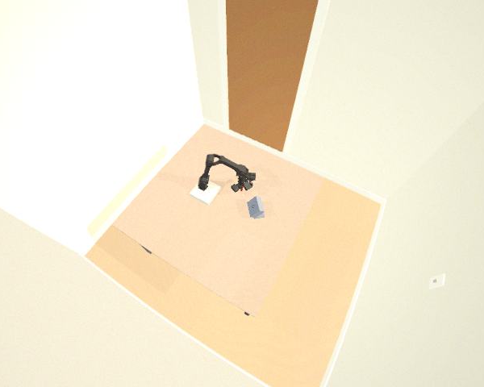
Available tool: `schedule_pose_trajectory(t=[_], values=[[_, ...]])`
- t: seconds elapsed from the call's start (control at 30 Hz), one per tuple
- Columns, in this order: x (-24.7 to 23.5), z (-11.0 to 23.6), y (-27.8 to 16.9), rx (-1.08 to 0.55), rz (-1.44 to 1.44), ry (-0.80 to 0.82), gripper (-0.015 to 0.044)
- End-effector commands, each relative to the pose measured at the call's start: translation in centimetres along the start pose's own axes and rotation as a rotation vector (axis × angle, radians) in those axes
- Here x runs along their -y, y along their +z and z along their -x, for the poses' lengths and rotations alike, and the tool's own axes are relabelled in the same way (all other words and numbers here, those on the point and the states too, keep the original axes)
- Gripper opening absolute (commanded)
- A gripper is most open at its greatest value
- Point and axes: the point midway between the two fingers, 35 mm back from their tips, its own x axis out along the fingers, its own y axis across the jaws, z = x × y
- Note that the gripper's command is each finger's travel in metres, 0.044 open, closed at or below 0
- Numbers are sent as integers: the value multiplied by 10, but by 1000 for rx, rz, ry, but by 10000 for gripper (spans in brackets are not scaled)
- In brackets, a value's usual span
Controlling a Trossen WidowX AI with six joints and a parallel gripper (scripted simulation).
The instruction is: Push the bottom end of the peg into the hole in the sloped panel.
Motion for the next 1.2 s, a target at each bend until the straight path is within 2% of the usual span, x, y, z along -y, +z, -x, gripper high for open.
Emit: schedule_pose_trajectory(t=[0.0, 0.2, 0.8, 1.17], values=[[0, 0, 0, 1, 0, 1, 0], [-1, 9, 1, 0, 0, 0, 0], [-4, 75, 2, -2, 0, -8, 0], [-1, 79, 7, -10, -74, 10, 0]])
